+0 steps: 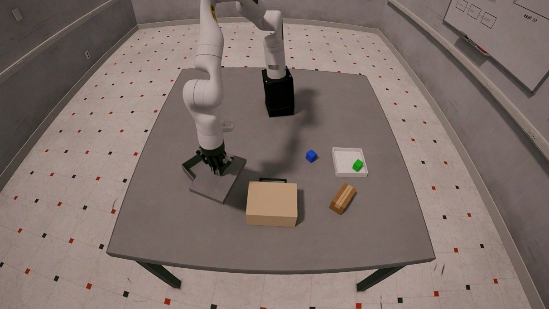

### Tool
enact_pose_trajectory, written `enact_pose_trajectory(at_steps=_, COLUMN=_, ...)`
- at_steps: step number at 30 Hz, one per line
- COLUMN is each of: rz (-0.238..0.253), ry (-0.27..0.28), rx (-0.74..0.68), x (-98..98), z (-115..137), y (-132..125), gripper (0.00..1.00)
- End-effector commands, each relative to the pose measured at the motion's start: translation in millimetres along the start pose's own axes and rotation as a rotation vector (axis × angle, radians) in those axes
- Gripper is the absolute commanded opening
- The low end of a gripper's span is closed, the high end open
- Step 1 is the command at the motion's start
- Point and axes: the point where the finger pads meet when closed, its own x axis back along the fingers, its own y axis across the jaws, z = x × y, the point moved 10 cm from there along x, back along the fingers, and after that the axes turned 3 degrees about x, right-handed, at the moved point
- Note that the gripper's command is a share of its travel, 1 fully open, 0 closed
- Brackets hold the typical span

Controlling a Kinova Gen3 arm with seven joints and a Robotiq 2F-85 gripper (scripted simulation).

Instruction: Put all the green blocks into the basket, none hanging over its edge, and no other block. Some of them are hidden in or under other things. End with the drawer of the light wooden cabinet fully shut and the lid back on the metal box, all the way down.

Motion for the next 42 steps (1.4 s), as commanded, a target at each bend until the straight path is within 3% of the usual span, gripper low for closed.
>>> enact_pose_trajectory(at_steps=1, rz=0.000, ry=-0.003, rx=0.000, x=1.1, z=-0.6, y=0.0, gripper=0.10)
enact_pose_trajectory(at_steps=21, rz=0.000, ry=-0.002, rx=0.000, x=-5.7, z=-0.7, y=0.0, gripper=0.10)
enact_pose_trajectory(at_steps=42, rz=0.000, ry=-0.002, rx=0.000, x=-32.5, z=-0.8, y=0.0, gripper=0.10)
